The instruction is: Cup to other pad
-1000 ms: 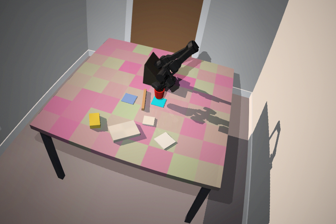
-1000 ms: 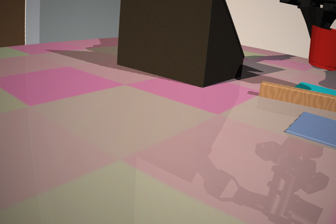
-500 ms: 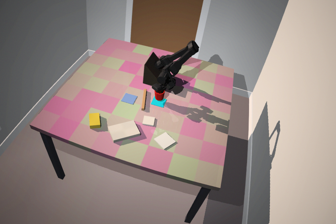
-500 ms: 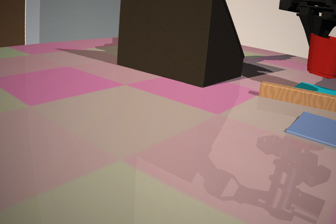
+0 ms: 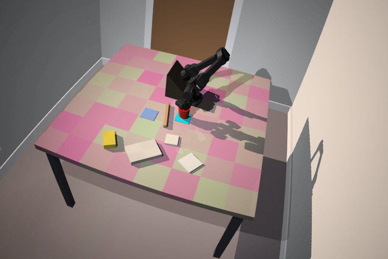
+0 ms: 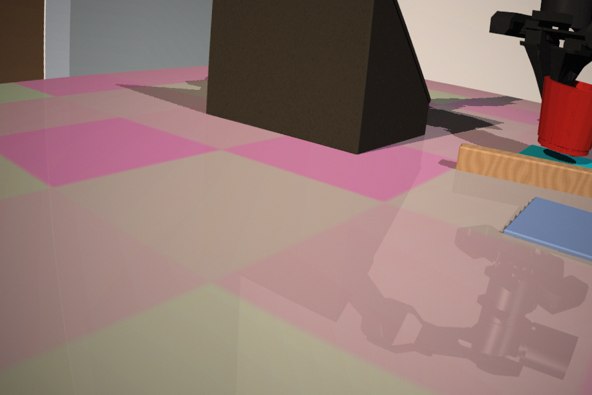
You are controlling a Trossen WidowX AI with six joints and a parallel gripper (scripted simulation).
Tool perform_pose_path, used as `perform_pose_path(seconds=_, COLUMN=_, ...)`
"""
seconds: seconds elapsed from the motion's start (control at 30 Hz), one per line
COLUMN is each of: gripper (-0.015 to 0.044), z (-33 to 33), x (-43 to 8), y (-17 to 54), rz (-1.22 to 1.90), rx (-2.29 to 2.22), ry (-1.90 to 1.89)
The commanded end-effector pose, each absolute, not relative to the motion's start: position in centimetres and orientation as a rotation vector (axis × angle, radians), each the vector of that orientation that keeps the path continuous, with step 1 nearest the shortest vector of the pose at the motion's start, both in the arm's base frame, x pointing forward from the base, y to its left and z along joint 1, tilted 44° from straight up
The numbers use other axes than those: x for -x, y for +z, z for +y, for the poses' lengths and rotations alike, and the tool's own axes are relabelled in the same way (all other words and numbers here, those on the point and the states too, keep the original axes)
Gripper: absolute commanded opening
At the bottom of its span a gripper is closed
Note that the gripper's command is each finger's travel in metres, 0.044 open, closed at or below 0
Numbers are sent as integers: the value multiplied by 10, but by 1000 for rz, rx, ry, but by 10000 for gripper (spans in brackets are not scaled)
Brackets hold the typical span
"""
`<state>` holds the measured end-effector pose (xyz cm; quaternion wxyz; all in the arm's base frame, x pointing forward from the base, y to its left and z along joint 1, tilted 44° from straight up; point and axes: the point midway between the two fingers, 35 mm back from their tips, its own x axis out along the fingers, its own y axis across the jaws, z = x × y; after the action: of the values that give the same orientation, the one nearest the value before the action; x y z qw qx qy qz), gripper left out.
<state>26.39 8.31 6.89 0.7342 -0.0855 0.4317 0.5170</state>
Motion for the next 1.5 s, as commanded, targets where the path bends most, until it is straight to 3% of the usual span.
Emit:
perform_pose_path(seconds=0.0, gripper=0, z=87, x=-263, y=65, rz=951, rx=181, ry=1137)
perform_pose_path(seconds=0.57, gripper=0, z=89, x=-264, y=64, rz=948, rx=187, ry=1138)
perform_pose_path(seconds=0.73, gripper=128, z=89, x=-264, y=64, rz=948, rx=187, ry=1138)
perform_pose_path(seconds=1.47, gripper=128, z=74, x=-263, y=78, rz=951, rx=187, ry=1136)
